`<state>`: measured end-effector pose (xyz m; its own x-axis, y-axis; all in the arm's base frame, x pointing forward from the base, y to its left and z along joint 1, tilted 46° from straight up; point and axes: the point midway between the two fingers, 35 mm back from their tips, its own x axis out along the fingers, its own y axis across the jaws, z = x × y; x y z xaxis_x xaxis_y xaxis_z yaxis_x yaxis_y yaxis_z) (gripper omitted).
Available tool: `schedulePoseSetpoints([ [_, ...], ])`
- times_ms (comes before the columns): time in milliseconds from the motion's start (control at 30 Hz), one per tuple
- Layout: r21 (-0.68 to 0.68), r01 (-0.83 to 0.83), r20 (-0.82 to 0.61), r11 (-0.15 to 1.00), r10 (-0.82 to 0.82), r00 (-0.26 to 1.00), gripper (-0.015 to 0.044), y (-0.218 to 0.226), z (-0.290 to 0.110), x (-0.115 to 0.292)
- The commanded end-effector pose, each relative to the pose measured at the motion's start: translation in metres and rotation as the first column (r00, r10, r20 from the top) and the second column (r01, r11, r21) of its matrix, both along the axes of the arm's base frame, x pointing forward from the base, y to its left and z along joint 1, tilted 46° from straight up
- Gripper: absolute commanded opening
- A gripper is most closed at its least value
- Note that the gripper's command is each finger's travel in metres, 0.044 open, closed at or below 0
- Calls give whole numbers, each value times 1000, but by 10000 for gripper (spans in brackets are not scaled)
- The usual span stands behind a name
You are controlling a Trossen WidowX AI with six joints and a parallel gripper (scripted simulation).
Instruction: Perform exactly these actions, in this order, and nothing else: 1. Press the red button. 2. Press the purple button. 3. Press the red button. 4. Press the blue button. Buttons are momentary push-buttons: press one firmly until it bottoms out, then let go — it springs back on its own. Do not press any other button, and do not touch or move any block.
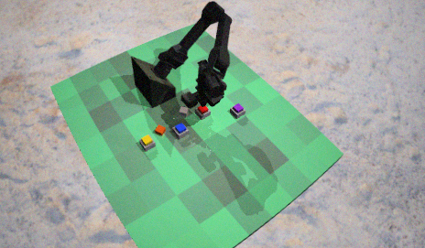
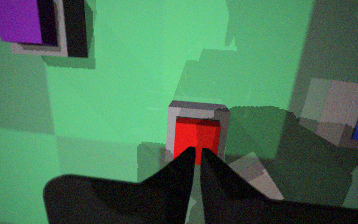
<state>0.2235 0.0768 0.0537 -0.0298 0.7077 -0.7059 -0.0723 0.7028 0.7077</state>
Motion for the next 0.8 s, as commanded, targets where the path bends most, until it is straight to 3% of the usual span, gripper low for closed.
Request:
schedulePoseSetpoints([
  [0, 6, 1, -6, 1000, -1, 1000, 20, 6, -5, -1],
  [767, 8, 1, -6, 1000, -1, 1000, 20, 17, -16, -3],
])
